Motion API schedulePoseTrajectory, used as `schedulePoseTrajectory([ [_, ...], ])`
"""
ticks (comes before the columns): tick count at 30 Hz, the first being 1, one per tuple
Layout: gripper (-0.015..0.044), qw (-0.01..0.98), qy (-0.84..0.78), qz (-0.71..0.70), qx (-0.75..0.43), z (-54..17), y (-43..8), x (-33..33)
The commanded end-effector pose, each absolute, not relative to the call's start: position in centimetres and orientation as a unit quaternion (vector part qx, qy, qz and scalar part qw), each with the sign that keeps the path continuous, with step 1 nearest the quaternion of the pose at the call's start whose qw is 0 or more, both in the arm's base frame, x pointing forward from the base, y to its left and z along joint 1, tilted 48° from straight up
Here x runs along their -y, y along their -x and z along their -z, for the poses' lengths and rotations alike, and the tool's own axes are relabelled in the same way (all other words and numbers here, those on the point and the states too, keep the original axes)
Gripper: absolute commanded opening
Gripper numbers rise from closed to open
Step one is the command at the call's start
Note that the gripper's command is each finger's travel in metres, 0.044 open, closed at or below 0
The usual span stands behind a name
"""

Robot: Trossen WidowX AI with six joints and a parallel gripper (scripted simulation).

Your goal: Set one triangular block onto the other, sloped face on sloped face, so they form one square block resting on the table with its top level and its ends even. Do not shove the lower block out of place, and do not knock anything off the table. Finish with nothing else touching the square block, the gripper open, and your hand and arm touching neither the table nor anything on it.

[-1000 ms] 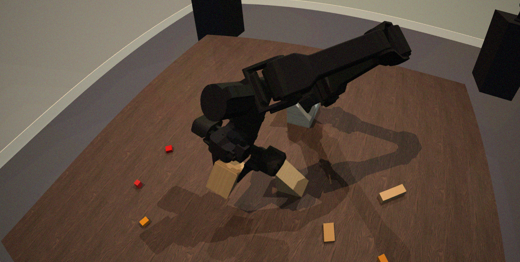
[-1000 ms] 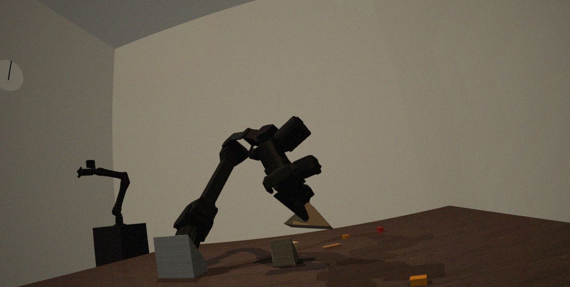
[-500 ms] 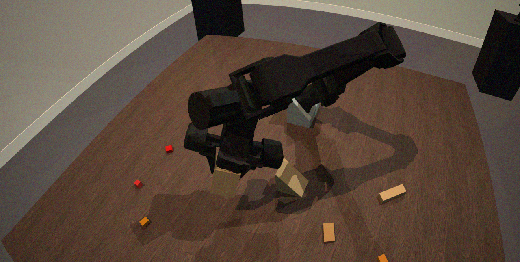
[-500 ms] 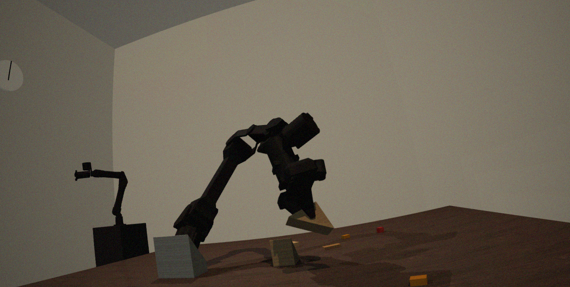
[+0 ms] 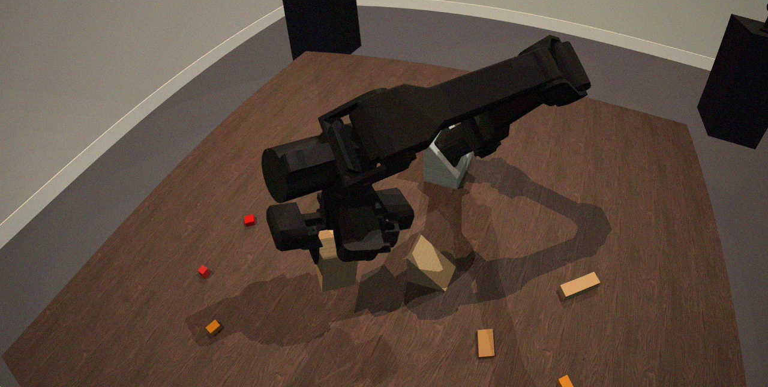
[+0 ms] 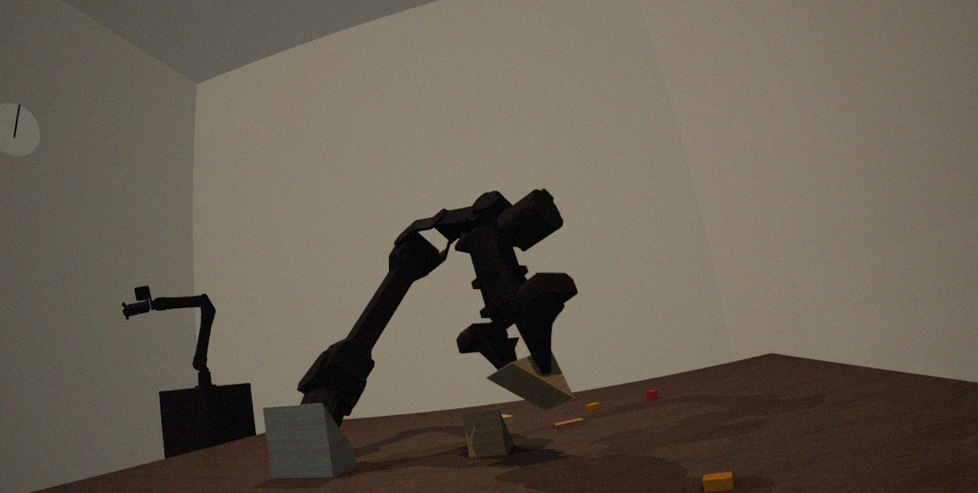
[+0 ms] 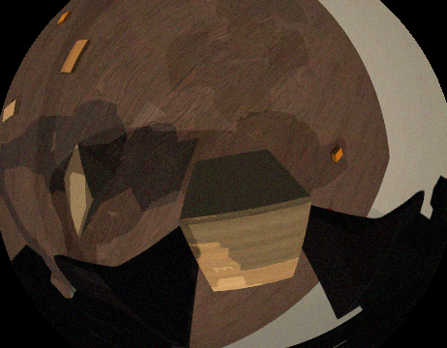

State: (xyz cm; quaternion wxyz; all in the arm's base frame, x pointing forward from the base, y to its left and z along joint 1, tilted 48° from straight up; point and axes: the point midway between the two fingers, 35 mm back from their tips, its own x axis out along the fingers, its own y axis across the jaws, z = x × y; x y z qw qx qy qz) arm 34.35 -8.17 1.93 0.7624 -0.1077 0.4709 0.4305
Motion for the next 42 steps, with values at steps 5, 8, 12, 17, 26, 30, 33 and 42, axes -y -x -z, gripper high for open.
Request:
schedulePoseTrajectory([
  [5,0.0,0.724,0.195,-0.508,-0.424,-2.1,-34.6,8.4],
  [8,0.0,0.708,0.224,-0.535,-0.403,-2.1,-34.7,8.4],
  [12,0.0,0.684,0.26,-0.57,-0.373,-2.2,-34.7,8.4],
  [17,0.0,0.652,0.302,-0.611,-0.332,-2.3,-34.7,8.3],
  [26,0.0,0.629,0.329,-0.637,-0.3,-2.4,-34.7,8.3],
  [30,0.0,0.63,0.329,-0.636,-0.301,-3.1,-34.5,8.1],
  [33,0.0,0.632,0.327,-0.634,-0.303,-4.5,-34.1,7.7],
  [42,0.0,0.638,0.322,-0.627,-0.309,-8.4,-32.6,6.3],
])
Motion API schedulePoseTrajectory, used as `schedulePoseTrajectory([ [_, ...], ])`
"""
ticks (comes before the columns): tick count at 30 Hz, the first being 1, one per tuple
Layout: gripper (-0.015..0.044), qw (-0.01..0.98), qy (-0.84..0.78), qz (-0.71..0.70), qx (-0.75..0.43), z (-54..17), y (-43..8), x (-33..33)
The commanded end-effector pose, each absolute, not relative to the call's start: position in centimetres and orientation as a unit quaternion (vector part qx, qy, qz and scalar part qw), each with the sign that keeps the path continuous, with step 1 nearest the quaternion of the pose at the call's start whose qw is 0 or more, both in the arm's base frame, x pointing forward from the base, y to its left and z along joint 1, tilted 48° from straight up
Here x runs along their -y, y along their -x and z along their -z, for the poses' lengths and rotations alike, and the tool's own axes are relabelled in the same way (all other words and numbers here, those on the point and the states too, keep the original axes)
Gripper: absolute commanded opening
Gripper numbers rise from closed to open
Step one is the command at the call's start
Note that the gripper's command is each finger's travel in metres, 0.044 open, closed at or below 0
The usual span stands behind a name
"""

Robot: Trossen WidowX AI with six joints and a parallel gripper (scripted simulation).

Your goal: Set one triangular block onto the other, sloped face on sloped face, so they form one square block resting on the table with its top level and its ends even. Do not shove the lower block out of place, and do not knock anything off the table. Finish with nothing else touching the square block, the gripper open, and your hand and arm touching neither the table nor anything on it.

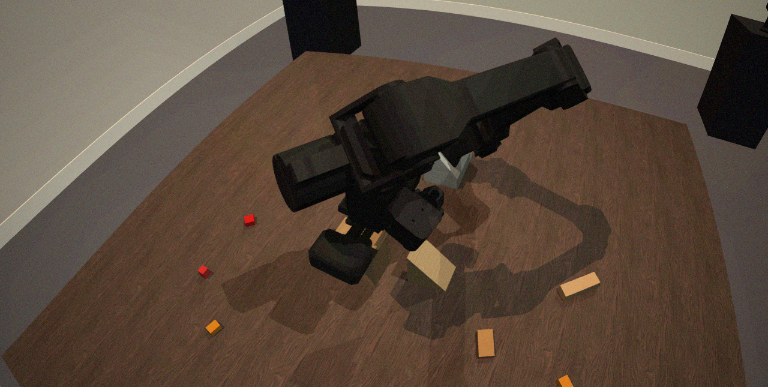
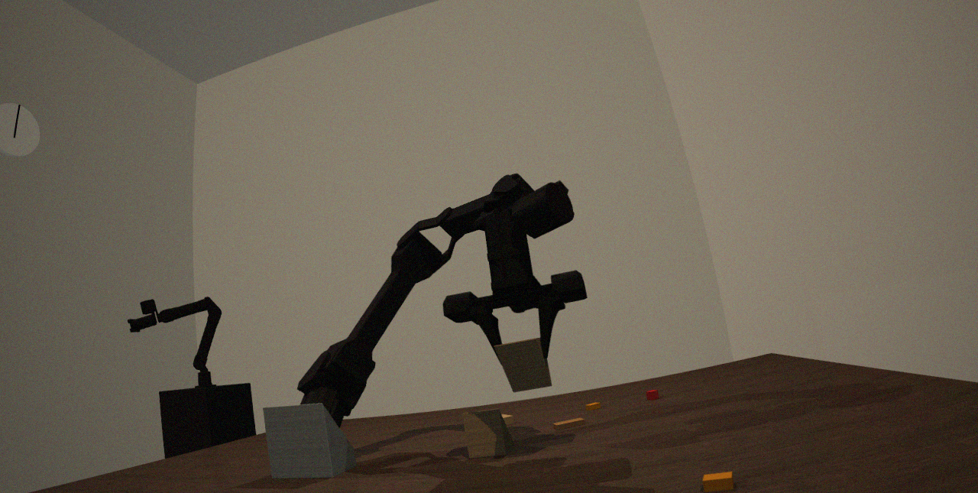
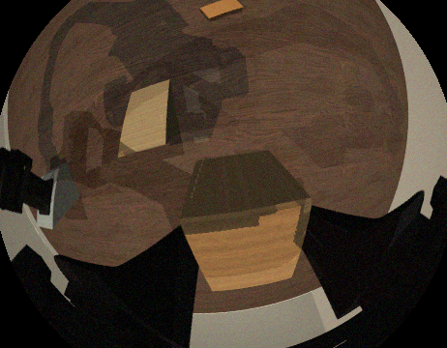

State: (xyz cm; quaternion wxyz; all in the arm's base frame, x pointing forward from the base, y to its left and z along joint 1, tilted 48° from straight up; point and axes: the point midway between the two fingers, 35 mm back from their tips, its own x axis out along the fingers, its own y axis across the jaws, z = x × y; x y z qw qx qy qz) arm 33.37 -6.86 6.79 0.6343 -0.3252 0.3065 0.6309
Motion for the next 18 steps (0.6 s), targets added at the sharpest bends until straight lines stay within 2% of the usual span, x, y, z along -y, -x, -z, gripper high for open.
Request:
schedulePoseTrajectory([
  [1,0.0,0.639,0.321,-0.627,-0.31,-8.8,-32.4,6.1],
  [18,0.0,0.651,0.31,-0.614,-0.321,-15.3,-28.4,3.0],
])
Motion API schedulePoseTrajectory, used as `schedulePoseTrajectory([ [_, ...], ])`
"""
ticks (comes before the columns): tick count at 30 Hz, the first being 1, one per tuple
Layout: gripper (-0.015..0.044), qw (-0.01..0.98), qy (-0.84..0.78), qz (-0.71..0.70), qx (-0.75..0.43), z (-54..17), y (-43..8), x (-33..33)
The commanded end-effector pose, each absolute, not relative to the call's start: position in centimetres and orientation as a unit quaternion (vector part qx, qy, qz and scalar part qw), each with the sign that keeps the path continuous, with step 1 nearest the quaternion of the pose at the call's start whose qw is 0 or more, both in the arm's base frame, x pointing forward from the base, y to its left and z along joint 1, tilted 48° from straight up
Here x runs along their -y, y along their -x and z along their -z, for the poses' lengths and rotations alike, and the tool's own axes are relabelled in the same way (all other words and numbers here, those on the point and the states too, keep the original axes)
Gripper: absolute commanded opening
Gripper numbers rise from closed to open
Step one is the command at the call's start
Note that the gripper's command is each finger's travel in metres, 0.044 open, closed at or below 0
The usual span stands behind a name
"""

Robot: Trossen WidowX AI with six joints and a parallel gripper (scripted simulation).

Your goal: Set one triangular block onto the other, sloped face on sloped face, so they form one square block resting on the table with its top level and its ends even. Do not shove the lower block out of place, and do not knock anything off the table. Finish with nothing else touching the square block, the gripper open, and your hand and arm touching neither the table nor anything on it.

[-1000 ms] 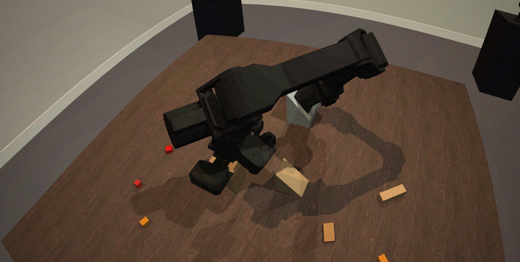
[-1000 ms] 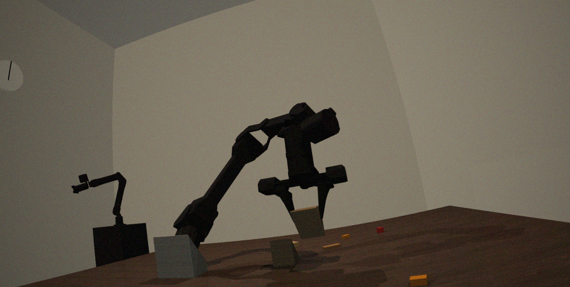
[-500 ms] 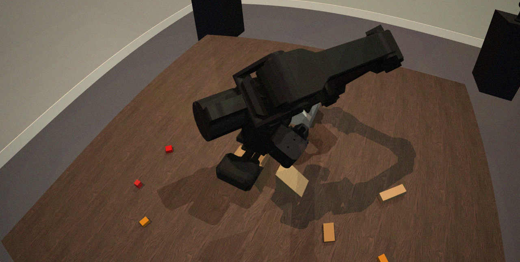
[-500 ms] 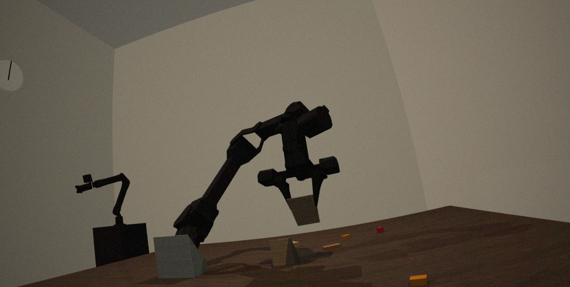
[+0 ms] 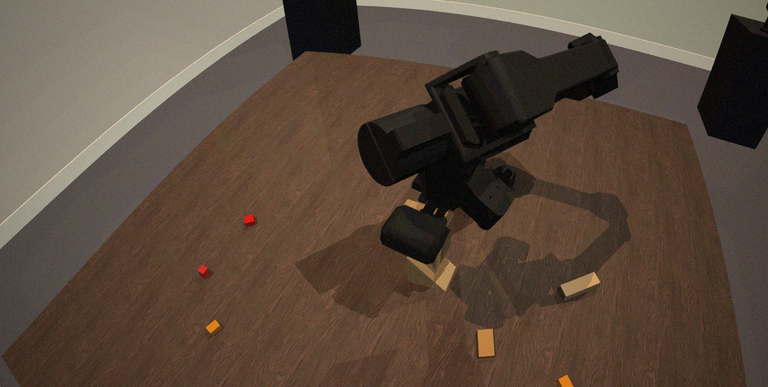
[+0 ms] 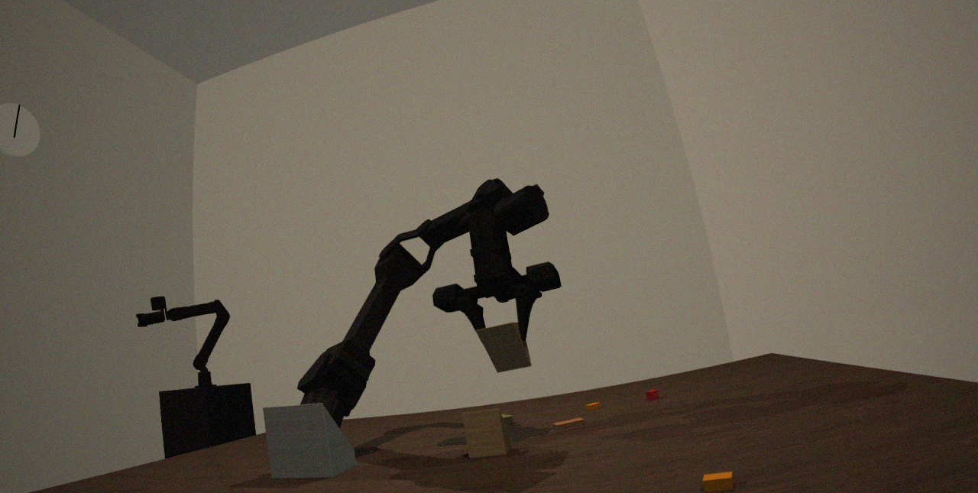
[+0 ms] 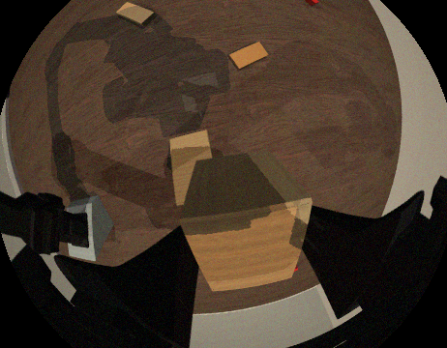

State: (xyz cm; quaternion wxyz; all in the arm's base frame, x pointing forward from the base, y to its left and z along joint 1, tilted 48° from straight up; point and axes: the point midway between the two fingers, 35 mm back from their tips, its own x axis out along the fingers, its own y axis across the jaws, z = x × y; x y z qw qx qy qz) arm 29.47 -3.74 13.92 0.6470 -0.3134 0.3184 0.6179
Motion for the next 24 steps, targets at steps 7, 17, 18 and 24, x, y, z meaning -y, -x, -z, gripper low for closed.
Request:
schedulePoseTrajectory([
  [7,0.0,0.656,0.305,-0.609,-0.325,-17.5,-26.3,1.7],
  [17,0.0,0.656,0.305,-0.61,-0.324,-17.9,-25.3,0.7],
  [18,0.0,0.654,0.306,-0.612,-0.323,-17.4,-25.4,0.5],
  [24,0.0,0.643,0.315,-0.624,-0.313,-14.8,-25.6,-0.8],
])
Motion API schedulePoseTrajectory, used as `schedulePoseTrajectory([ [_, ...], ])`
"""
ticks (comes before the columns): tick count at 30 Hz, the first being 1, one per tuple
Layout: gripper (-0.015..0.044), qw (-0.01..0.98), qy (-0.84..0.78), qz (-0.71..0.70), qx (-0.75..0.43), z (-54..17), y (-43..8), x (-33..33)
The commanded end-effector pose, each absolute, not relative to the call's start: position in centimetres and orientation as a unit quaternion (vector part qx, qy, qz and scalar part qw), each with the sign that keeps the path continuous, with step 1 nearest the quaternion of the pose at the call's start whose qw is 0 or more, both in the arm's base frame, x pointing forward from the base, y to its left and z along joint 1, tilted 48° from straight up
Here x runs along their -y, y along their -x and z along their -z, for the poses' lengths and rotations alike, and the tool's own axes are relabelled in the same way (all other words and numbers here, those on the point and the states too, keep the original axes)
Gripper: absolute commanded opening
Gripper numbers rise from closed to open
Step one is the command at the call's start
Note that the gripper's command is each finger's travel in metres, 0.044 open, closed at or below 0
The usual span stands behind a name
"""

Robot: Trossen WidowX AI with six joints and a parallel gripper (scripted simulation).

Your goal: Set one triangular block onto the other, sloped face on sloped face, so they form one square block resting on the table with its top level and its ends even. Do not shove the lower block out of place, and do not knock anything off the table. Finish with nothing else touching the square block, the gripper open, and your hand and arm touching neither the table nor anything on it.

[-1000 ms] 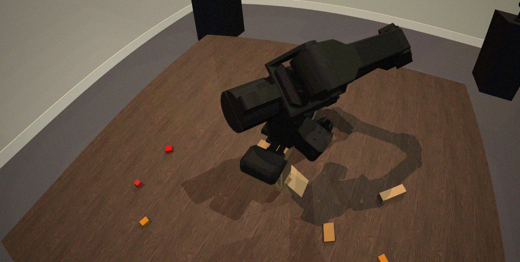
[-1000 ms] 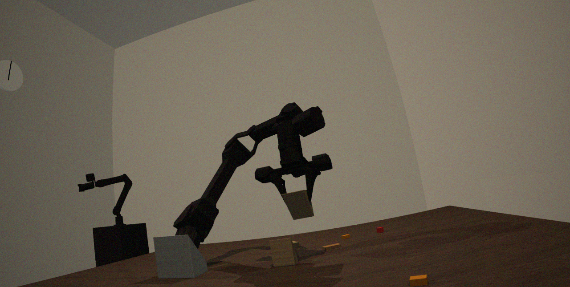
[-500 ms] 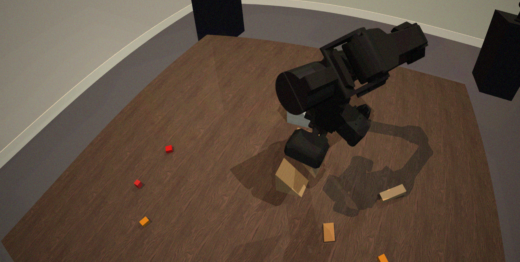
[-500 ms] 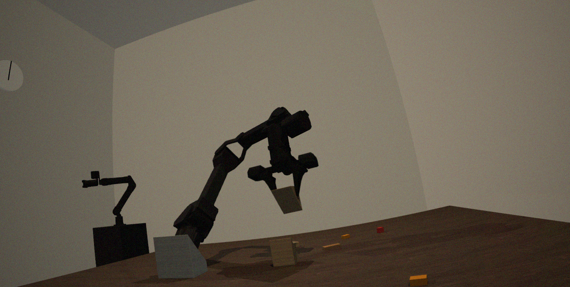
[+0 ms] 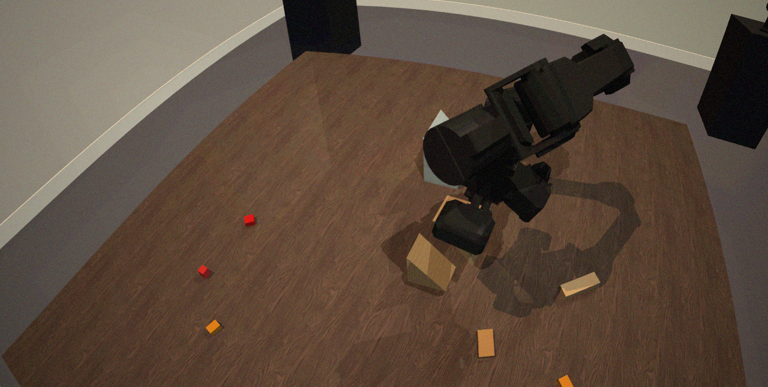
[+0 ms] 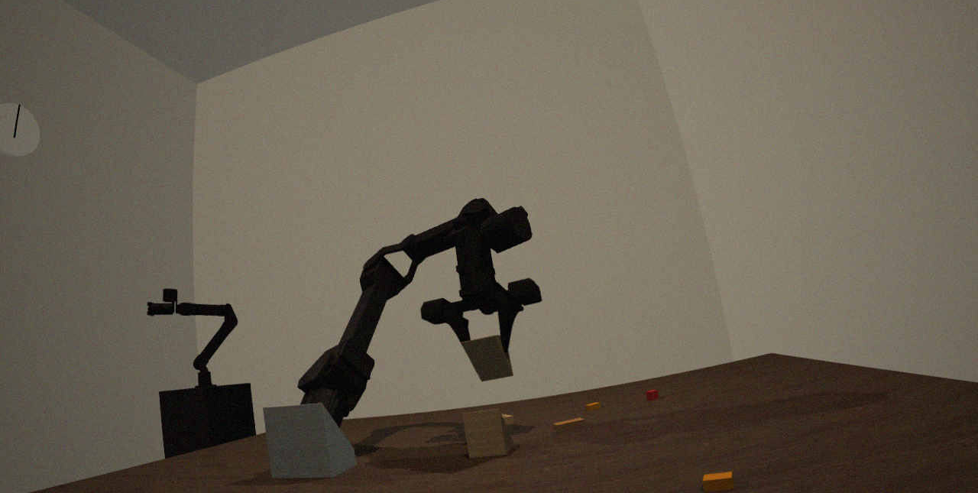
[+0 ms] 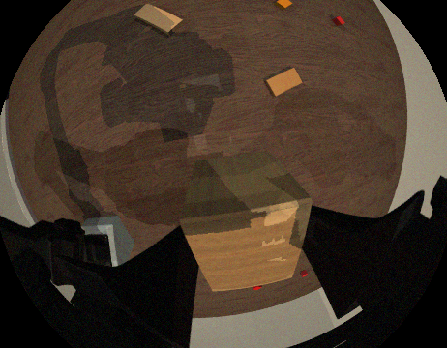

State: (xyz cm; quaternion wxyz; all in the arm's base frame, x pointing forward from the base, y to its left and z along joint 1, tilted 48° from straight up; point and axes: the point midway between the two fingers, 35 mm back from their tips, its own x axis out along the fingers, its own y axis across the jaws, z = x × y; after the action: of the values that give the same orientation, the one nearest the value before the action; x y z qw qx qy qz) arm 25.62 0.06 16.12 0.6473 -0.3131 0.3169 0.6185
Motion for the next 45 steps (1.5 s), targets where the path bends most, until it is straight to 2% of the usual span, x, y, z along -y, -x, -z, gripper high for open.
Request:
schedulePoseTrajectory([
  [1,0.0,0.641,0.317,-0.626,-0.311,-14.3,-25.6,-1.0],
  [20,0.0,0.629,0.326,-0.639,-0.299,-8.9,-25.4,-3.8],
  [45,0.0,0.629,0.323,-0.641,-0.298,-8.7,-25.4,-3.9],
])
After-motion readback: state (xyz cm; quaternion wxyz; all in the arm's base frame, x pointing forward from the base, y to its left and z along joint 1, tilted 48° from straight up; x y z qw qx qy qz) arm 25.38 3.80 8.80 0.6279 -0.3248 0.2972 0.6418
